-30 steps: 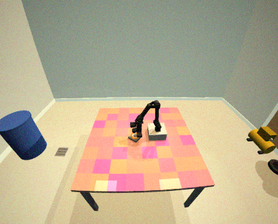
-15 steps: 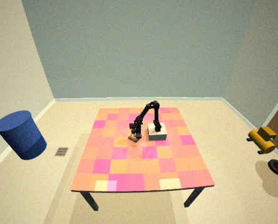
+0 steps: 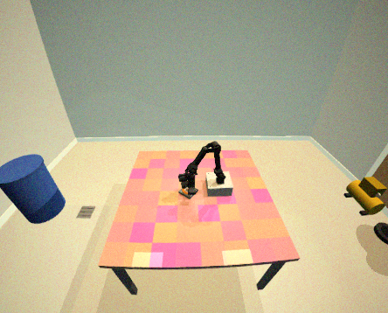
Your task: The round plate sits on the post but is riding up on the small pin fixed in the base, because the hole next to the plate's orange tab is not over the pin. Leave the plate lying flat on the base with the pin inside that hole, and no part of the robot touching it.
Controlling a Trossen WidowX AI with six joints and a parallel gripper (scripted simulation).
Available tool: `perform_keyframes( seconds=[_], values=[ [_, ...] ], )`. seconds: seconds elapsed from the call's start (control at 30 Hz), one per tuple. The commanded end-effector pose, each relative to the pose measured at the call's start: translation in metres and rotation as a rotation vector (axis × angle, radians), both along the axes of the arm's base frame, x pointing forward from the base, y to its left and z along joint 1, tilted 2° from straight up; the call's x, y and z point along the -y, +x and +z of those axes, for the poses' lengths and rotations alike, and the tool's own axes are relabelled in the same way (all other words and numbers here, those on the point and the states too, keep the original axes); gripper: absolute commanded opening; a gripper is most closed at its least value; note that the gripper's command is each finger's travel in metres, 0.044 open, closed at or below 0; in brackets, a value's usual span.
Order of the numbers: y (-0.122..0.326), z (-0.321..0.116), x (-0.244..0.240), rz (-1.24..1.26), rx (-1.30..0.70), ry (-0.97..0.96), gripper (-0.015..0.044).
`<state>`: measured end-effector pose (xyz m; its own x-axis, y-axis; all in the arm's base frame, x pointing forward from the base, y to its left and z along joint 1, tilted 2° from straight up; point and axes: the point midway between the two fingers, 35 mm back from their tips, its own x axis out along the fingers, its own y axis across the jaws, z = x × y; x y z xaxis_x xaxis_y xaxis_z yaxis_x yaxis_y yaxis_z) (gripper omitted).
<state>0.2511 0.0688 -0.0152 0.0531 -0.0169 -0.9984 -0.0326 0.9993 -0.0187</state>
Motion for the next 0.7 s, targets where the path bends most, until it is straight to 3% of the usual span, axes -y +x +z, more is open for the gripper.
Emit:
perform_keyframes(
  seconds=[0.0,0.67],
  values=[
    [0.006,0.000,-0.003,-0.003,0.004,0.005,0.0000],
    [0.026,0.001,-0.008,-0.003,0.006,0.005,0.0000]
  ],
)
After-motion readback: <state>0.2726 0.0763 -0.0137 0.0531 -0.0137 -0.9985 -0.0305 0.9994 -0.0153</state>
